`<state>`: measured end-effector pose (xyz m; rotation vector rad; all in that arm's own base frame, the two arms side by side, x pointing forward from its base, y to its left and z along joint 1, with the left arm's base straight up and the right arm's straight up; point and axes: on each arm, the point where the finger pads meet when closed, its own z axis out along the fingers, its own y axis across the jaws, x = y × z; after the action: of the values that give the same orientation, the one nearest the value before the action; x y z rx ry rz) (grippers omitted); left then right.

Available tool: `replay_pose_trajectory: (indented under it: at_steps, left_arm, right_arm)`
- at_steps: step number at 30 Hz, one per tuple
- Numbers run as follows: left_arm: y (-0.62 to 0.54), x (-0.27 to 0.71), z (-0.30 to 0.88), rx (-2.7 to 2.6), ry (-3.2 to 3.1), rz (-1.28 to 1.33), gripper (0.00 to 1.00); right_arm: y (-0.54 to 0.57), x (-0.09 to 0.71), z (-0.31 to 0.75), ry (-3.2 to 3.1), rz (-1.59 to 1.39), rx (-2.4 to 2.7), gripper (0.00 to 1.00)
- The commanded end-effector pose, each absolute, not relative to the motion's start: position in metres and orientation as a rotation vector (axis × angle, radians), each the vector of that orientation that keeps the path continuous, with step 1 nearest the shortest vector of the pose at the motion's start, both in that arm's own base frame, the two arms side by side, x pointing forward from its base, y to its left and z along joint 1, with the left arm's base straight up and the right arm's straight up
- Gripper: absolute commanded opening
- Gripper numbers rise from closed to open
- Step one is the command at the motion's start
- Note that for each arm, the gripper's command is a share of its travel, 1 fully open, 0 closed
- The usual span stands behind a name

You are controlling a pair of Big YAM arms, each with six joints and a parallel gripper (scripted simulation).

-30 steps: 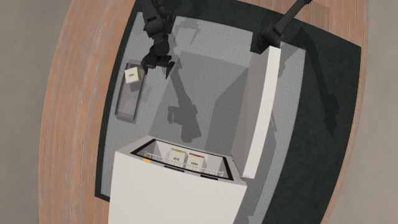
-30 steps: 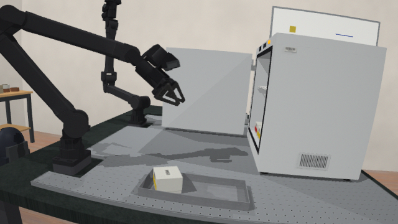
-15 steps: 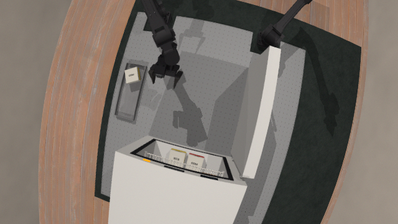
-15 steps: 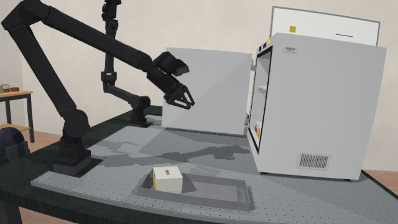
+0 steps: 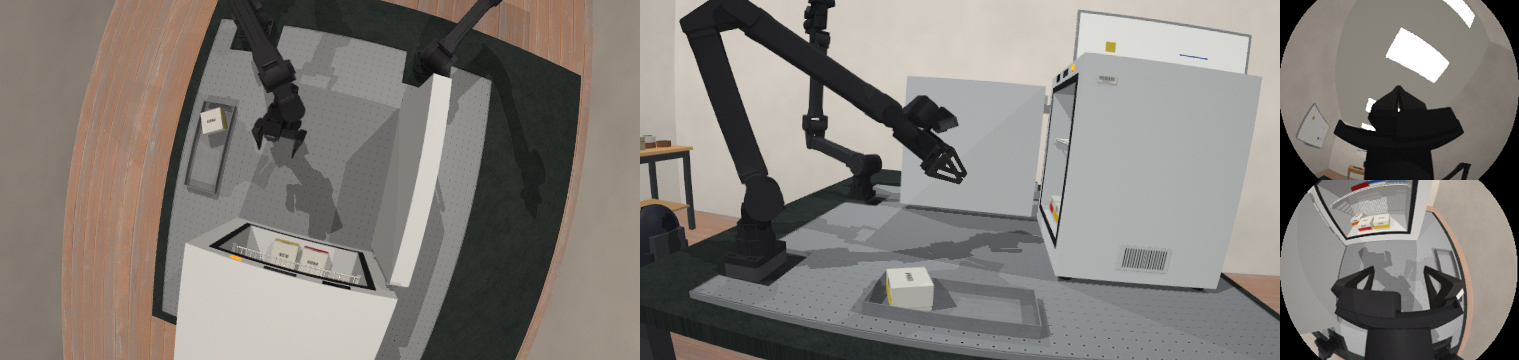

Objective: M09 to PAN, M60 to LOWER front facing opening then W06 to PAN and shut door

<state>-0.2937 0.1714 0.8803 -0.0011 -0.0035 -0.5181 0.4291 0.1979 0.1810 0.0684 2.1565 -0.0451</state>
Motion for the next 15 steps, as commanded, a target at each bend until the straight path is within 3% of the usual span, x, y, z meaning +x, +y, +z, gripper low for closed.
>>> replay_pose_trajectory:
  at_steps: [1, 15]
  left_arm:
    - [0.163, -0.279, 0.885, 0.008, 0.029, -0.529, 0.0]
    - [0.163, -0.279, 0.885, 0.008, 0.029, -0.529, 0.0]
  right_arm:
    - [0.222, 0.457, 0.21, 2.091, 0.015, 0.104, 1.0]
    - [0.268, 0.492, 0.186, 2.039, -0.002, 0.081, 1.0]
